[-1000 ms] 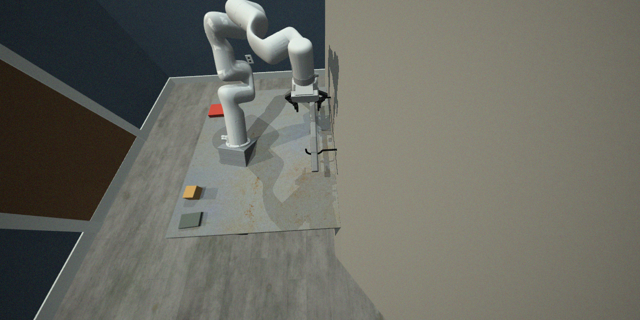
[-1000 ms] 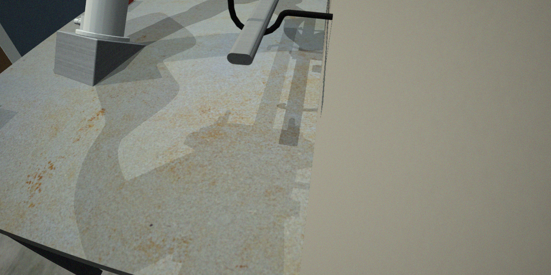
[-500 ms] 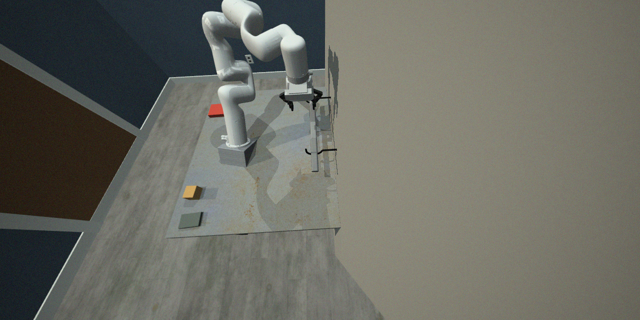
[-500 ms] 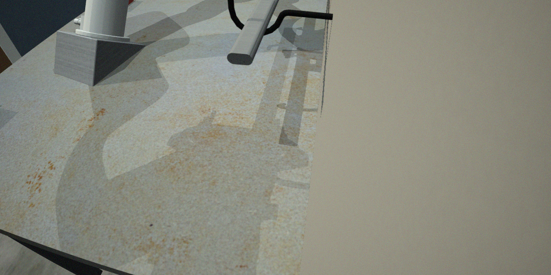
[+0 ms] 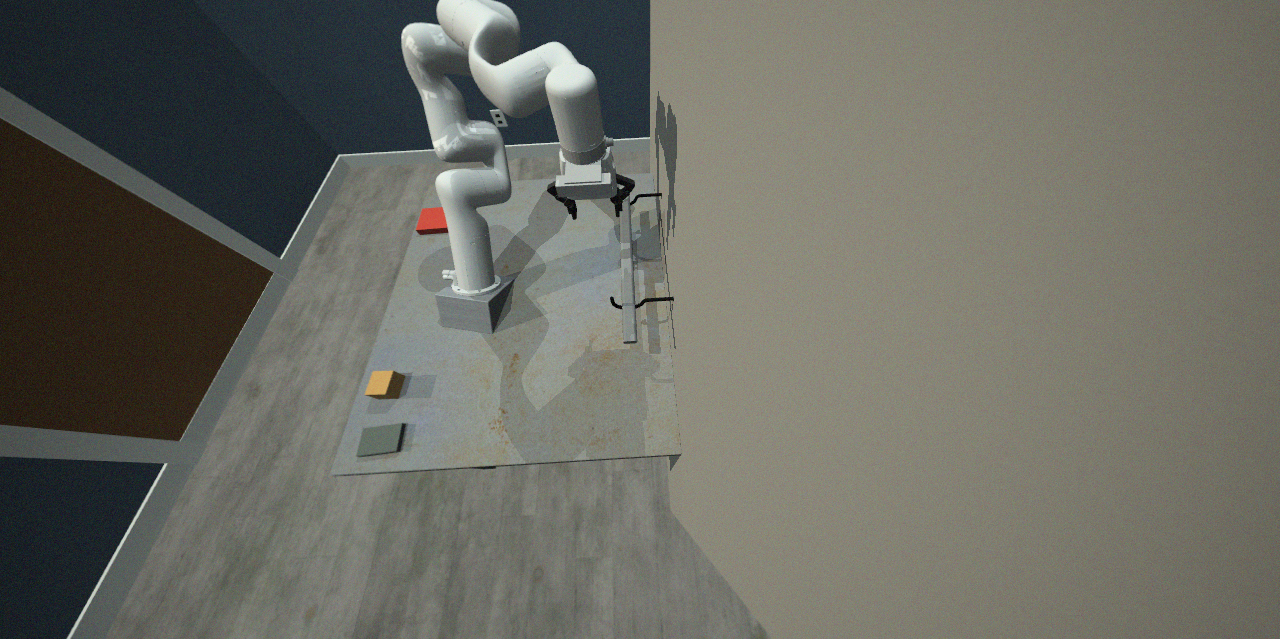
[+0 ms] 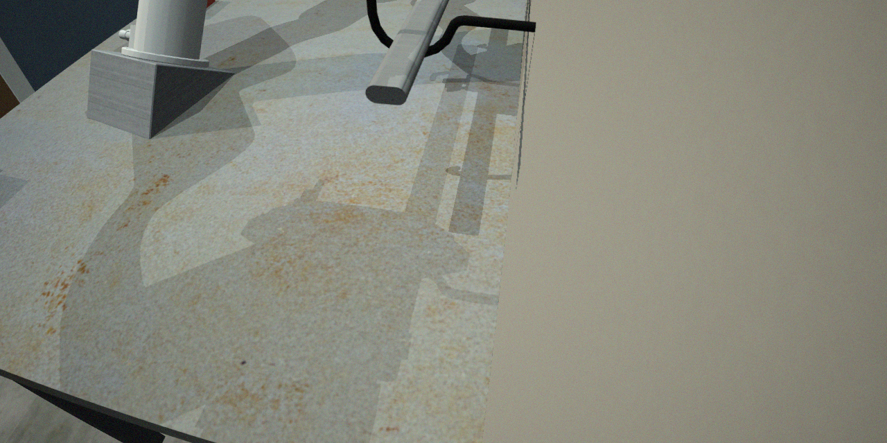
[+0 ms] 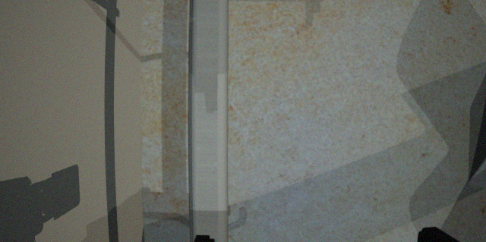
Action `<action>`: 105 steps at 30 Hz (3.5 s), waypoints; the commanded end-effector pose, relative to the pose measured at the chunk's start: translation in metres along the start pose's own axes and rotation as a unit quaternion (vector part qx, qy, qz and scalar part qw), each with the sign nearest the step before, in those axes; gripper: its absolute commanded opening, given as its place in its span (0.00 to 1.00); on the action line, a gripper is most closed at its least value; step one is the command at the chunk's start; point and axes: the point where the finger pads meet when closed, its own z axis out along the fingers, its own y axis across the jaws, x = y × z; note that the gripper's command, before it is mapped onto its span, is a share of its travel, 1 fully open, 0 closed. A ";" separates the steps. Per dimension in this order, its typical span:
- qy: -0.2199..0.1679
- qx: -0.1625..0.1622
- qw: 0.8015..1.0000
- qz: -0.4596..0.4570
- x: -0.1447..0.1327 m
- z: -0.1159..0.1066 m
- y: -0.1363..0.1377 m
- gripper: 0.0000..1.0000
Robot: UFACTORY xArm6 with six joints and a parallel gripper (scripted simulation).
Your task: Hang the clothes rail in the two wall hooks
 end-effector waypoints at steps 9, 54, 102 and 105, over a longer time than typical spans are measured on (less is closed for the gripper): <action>0.001 0.001 1.000 0.000 0.000 -0.010 0.019 1.00; 0.001 0.001 1.000 0.000 0.000 -0.037 0.079 1.00; 0.001 0.001 1.000 0.000 0.000 -0.066 0.143 1.00; 0.001 0.001 1.000 0.000 0.000 -0.068 0.147 1.00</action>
